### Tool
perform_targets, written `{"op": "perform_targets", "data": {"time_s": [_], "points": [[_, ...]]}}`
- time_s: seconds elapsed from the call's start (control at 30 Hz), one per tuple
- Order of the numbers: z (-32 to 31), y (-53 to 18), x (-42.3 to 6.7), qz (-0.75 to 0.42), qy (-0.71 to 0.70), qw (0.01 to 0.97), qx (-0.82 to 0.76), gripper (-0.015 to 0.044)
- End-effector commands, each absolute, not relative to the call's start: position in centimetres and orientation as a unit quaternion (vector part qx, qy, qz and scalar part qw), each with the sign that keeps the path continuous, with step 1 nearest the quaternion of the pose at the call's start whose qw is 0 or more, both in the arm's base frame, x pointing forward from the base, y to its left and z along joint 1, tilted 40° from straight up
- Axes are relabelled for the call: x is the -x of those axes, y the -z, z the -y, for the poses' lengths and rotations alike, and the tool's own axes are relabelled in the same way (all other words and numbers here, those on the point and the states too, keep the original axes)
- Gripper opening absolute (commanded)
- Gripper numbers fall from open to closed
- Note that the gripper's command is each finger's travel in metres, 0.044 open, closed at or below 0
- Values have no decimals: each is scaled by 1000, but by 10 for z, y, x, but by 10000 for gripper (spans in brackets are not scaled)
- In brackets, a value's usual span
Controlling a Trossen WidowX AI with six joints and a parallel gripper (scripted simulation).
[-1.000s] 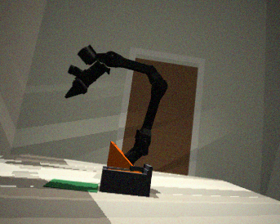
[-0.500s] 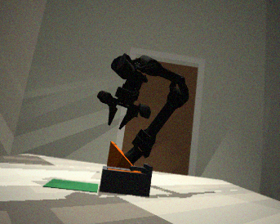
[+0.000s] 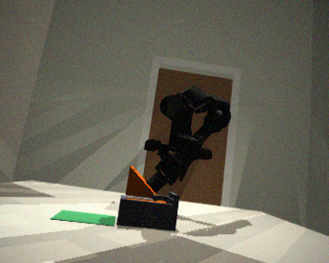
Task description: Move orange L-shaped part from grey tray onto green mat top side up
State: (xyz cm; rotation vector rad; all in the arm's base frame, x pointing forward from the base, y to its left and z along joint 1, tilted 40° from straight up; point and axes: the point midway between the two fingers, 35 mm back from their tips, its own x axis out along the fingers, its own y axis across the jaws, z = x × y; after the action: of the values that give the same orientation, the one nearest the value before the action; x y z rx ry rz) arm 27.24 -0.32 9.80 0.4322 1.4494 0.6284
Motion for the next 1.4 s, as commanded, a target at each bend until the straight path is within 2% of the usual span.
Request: {"op": "perform_targets", "data": {"time_s": [0.0, 1.37], "points": [[-21, -74, -269, -650, -285, 677, -195, 180], [-58, -34, -268, -646, -290, 678, -196, 180]]}}
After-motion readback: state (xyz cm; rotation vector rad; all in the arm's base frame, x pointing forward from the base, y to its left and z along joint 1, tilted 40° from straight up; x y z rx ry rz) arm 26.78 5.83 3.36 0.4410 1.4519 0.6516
